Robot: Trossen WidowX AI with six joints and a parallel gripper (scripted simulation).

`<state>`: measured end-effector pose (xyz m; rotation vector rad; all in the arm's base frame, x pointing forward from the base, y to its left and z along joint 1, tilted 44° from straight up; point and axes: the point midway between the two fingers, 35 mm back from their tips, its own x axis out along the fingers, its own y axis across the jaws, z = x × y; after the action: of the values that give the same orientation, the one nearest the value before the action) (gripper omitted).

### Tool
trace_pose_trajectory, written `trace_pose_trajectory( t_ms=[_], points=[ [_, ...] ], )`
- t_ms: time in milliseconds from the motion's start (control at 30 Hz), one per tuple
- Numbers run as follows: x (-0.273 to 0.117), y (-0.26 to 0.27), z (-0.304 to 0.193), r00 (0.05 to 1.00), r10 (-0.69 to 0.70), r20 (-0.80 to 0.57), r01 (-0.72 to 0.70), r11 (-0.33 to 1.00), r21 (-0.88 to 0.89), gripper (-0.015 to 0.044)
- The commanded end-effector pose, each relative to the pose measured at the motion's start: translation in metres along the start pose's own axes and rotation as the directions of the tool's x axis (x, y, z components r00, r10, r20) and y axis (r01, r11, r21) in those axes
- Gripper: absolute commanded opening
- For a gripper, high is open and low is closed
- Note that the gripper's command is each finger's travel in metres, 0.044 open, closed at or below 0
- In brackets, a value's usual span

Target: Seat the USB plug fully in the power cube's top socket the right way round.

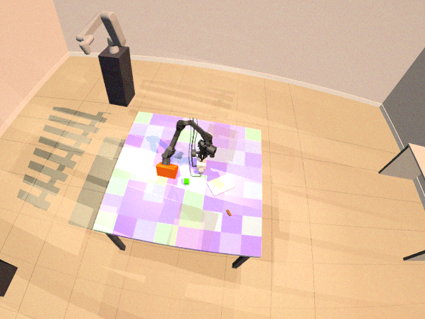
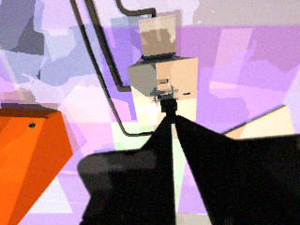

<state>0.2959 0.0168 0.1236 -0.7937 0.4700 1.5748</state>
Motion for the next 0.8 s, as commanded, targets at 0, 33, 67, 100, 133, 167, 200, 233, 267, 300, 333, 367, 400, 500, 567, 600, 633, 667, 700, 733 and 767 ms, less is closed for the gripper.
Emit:
trace_pose_trajectory(
  t_ms=[0,33,67,100,133,167,200,233,267,300,333,367,400,500,567,600,633,667,700,733,767],
  points=[
    [-0.002,0.0,-0.001,1.0,0.007,-0.002,-0.007,1.0,-0.003,0.0],
    [-0.003,0.0,-0.001,1.0,0.007,-0.002,-0.007,1.0,-0.003,0.0],
    [-0.003,0.0,-0.001,1.0,0.007,-0.002,-0.007,1.0,-0.003,0.0],
    [-0.004,0.0,-0.001,1.0,0.007,-0.002,-0.007,1.0,-0.003,0.0],
    [-0.005,0.0,-0.001,1.0,0.007,-0.002,-0.007,1.0,-0.003,0.0],
    [-0.005,0.0,-0.001,1.0,0.007,-0.002,-0.007,1.0,-0.003,0.0],
    [-0.006,0.0,-0.001,1.0,0.007,-0.002,-0.007,1.0,-0.003,0.0],
    [-0.007,0.0,-0.001,1.0,0.007,-0.002,-0.007,1.0,-0.003,0.0],
    [-0.007,0.0,-0.001,1.0,0.007,-0.002,-0.007,1.0,-0.003,0.0],
    [-0.008,0.0,-0.001,1.0,0.007,-0.002,-0.007,1.0,-0.003,0.0],
    [-0.009,0.0,-0.001,1.0,0.007,-0.002,-0.007,1.0,-0.003,0.0],
    [-0.009,0.0,-0.001,1.0,0.007,-0.002,-0.007,1.0,-0.002,0.0],
    [-0.01,0.0,-0.001,1.0,0.007,-0.002,-0.007,1.0,-0.002,0.0],
    [-0.012,0.0,-0.001,1.0,0.007,-0.002,-0.007,1.0,-0.002,0.0],
    [-0.013,0.0,-0.001,1.0,0.007,-0.002,-0.007,1.0,-0.002,0.0],
    [-0.014,0.0,-0.001,1.0,0.007,-0.002,-0.007,1.0,-0.002,0.0],
    [-0.015,0.0,-0.001,1.0,0.007,-0.002,-0.007,1.0,-0.002,0.0],
    [-0.014,0.0,-0.001,1.0,0.005,-0.002,-0.005,1.0,-0.002,0.0],
    [-0.014,0.0,-0.001,1.0,0.004,-0.002,-0.004,1.0,0.003,0.0],
    [-0.014,0.0,-0.001,1.0,0.003,-0.002,-0.003,1.0,0.014,0.0],
    [-0.014,0.0,0.0,1.0,0.002,-0.002,-0.002,1.0,0.026,0.0]
  ],
)
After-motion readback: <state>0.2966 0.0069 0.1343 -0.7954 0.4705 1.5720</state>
